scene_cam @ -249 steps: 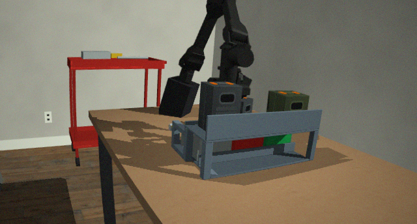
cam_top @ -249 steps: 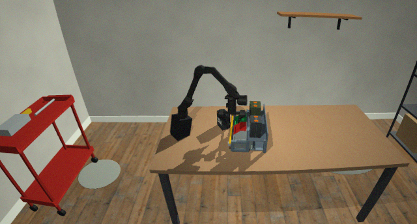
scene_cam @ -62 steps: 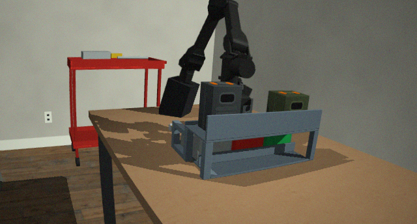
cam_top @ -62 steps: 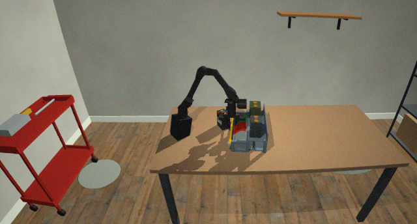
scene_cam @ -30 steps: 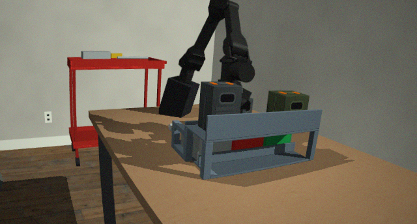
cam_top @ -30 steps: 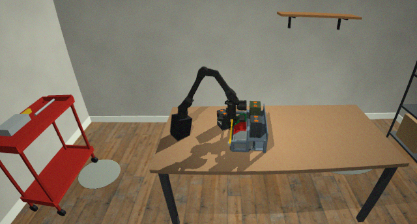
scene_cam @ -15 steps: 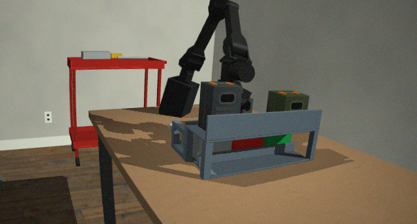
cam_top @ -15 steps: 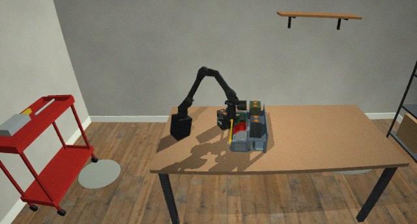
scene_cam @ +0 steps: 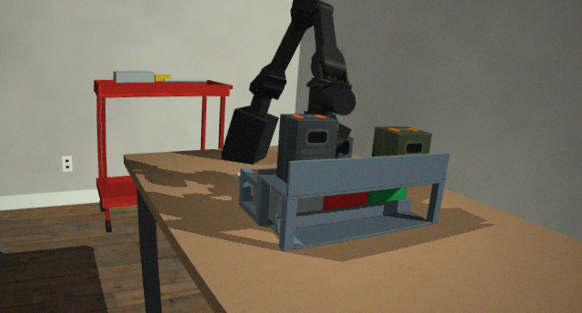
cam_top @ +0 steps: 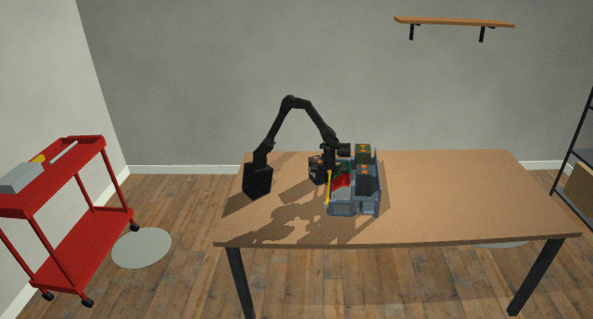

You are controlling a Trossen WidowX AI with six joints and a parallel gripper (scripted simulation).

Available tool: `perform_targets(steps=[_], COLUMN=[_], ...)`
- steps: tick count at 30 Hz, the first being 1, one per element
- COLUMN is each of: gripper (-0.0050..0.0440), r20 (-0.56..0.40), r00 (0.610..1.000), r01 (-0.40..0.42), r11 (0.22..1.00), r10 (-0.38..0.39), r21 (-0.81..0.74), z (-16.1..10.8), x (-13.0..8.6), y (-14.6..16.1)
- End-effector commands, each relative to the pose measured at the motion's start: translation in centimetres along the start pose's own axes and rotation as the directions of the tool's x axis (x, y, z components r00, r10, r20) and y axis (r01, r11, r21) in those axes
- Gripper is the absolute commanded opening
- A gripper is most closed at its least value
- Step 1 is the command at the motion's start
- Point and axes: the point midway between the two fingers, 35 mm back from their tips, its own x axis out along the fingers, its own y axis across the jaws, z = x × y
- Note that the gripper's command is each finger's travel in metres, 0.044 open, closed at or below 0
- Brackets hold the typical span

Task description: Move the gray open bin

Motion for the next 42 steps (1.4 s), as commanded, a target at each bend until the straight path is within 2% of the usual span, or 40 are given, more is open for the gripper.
perform_targets(steps=[1, 31, 36, 42], gripper=[0.0, 0.0, 0.0, 0.0], r20=[-0.001, -0.001, -0.002, -0.002], r00=[1.0, 1.0, 1.0, 1.0], r01=[0.025, 0.025, 0.024, 0.024], r11=[1.0, 1.0, 1.0, 1.0], r10=[-0.025, -0.025, -0.024, -0.024], r21=[-0.005, -0.005, 0.0, 0.0], z=[0.11, 0.11, 0.12, 0.12], x=[-0.71, -0.71, -1.71, -1.71], y=[-0.54, -0.54, -0.51, -0.51])
